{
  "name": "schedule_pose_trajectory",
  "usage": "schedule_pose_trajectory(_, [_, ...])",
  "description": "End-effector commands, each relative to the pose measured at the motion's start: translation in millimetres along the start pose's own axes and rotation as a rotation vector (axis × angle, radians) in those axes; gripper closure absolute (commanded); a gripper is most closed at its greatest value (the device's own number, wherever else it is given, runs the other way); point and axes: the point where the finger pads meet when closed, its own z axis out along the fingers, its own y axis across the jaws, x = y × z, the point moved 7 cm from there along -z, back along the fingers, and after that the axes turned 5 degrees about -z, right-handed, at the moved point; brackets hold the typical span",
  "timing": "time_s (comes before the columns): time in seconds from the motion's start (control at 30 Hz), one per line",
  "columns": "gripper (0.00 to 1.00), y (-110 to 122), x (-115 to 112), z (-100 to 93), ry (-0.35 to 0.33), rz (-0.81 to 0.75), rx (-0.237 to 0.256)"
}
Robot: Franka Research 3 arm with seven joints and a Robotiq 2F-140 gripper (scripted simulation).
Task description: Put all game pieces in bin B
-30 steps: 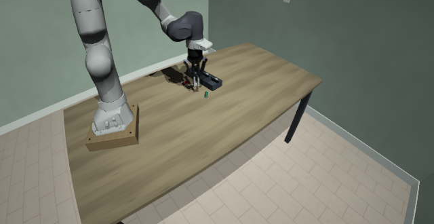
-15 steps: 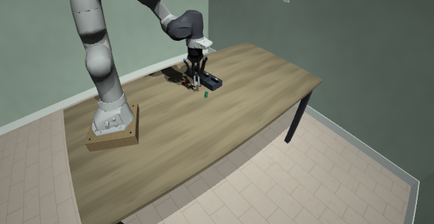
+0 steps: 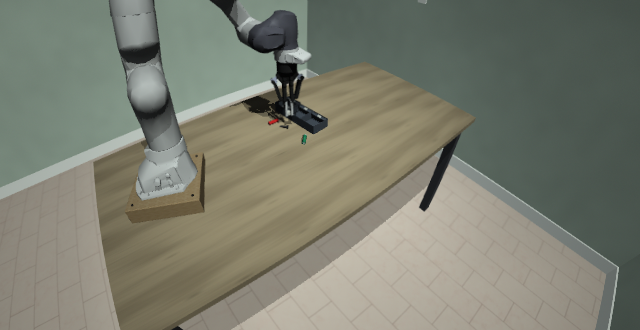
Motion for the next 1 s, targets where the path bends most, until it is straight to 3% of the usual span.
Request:
schedule_pose_trajectory(0.0, [0.93,-3,-20,1.6,0.010,0.051,-0.009])
schedule_pose_trajectory(0.17, [0.93,-10,-49,1.9,0.010,0.051,-0.009])
schedule_pose_trajectory(0.43, [0.93,-11,-50,1.9,0.010,0.051,-0.009])
schedule_pose_trajectory(0.6, [0.93,-18,-79,2.3,0.008,-0.189,-0.010])
schedule_pose_trajectory(0.8, [0.93,-27,-114,2.7,0.005,-0.327,-0.002])
schedule_pose_trajectory(0.97, [0.93,-30,-129,2.9,0.006,-0.426,-0.007])
